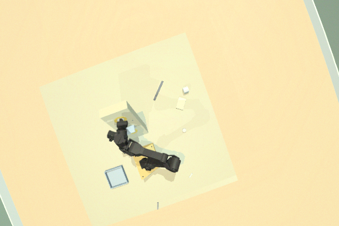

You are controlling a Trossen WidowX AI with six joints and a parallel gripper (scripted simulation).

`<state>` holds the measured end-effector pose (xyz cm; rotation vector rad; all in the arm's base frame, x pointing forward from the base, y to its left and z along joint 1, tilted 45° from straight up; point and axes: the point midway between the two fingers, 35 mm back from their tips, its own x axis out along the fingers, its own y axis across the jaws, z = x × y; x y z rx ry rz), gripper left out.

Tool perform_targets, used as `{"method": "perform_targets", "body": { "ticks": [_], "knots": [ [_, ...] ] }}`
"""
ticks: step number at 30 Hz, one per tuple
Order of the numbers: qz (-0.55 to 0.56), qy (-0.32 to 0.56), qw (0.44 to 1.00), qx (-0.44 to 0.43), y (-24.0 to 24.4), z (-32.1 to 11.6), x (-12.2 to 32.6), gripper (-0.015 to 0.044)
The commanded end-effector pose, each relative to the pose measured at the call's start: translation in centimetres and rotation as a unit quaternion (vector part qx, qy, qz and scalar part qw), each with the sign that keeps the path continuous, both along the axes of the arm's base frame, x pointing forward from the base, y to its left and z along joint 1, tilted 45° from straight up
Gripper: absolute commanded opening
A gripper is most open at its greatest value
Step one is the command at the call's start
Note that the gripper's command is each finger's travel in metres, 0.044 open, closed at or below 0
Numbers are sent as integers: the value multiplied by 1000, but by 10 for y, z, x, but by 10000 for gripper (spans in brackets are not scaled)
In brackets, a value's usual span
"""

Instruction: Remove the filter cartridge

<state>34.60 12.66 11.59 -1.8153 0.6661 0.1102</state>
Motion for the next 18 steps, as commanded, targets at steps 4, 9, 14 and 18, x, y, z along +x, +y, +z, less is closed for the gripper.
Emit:
{"method": "perform_targets", "body": {
  "ticks": [4,9,14,18],
  "knots": [
    [-40,-37,994,91,-2,-1,5,0],
    [-74,-69,982,162,-2,-1,6,0],
    [-107,-101,961,232,-2,-1,6,0],
    [-134,-127,940,288,-2,-1,6,0]
  ]
}}
